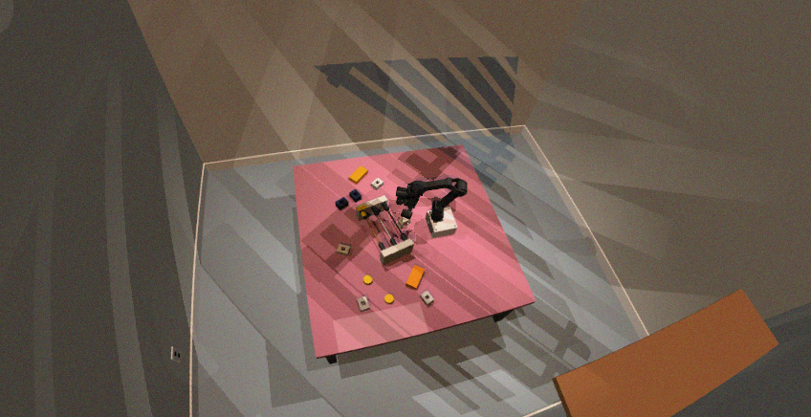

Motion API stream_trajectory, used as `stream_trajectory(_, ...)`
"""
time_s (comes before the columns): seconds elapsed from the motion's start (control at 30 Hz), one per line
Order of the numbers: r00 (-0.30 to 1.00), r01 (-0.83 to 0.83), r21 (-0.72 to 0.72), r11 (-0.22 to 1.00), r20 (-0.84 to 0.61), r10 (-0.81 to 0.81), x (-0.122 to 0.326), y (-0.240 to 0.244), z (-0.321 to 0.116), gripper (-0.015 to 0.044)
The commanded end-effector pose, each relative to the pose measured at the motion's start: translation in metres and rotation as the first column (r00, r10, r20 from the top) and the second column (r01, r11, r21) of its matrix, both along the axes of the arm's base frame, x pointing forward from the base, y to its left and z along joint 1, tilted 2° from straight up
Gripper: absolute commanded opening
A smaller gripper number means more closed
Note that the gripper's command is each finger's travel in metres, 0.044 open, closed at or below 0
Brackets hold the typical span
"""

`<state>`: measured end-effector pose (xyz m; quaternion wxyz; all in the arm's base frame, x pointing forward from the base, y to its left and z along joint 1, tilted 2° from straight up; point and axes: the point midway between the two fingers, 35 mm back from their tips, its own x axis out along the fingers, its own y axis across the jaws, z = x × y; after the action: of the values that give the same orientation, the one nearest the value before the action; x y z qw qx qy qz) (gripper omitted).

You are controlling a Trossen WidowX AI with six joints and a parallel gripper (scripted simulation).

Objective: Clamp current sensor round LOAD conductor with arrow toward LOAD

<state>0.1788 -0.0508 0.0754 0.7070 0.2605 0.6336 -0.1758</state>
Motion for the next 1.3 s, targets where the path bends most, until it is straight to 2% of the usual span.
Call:
stream_trajectory(0.0,0.833,0.541,-0.034,0.84,-0.114,-0.541,0.018,0.002,0.003,0.032)
stream_trajectory(0.37,0.833,0.541,-0.034,0.84,-0.114,-0.541,0.018,0.002,0.0,0.032)
stream_trajectory(1.27,0.833,0.541,-0.034,0.84,-0.114,-0.541,0.021,0.003,-0.044,0.032)
